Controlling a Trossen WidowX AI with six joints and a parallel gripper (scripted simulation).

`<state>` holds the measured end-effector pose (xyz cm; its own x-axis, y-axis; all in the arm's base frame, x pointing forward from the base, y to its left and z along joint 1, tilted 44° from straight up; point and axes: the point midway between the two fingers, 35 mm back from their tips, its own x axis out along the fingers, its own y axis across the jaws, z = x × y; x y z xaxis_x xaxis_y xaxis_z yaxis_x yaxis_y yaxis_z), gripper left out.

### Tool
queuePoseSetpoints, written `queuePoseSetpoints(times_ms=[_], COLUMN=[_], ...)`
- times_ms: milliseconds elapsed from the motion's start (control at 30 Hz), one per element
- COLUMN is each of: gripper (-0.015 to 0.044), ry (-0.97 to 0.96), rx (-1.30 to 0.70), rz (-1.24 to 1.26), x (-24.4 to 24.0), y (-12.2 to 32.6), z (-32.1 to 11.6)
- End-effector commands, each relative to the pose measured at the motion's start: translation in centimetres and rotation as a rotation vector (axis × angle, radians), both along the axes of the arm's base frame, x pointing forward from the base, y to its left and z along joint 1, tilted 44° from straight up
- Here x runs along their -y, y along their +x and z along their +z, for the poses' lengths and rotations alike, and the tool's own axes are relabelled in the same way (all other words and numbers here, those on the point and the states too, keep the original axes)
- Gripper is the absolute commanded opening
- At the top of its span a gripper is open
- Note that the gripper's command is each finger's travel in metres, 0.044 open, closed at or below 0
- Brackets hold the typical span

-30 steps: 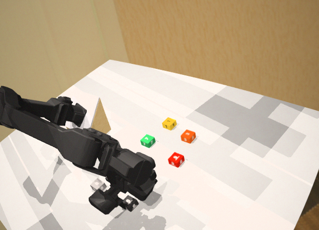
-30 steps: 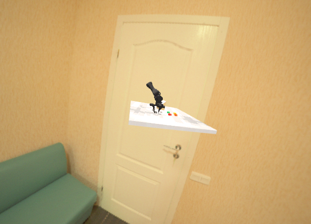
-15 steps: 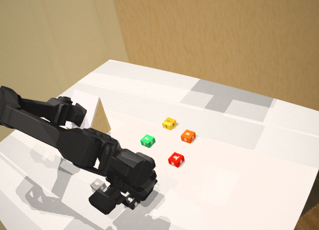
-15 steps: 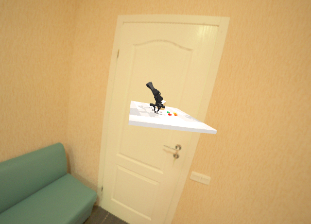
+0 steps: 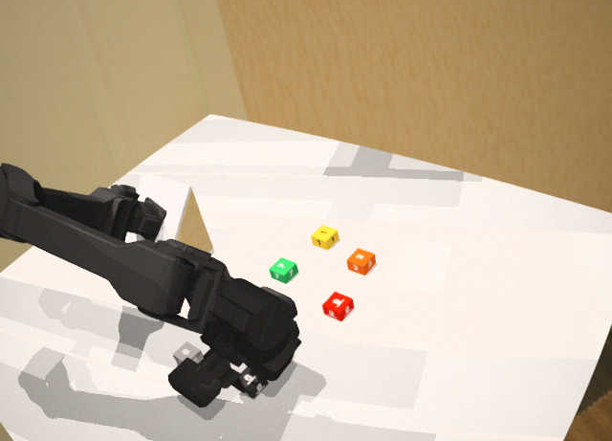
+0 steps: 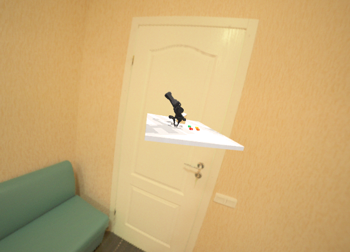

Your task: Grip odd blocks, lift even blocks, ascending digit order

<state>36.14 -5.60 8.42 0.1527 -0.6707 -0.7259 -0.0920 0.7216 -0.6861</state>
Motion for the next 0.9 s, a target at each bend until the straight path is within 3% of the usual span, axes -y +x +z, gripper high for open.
queuePoseSetpoints(times_ms=[0,867], gripper=[0.0120,0.0120], ry=[-0.003,-0.004], rx=[0.004,0.004], rz=[0.002,0.002], x=[-0.4,0.7], y=[0.0,0.2], z=[0.5,-0.5])
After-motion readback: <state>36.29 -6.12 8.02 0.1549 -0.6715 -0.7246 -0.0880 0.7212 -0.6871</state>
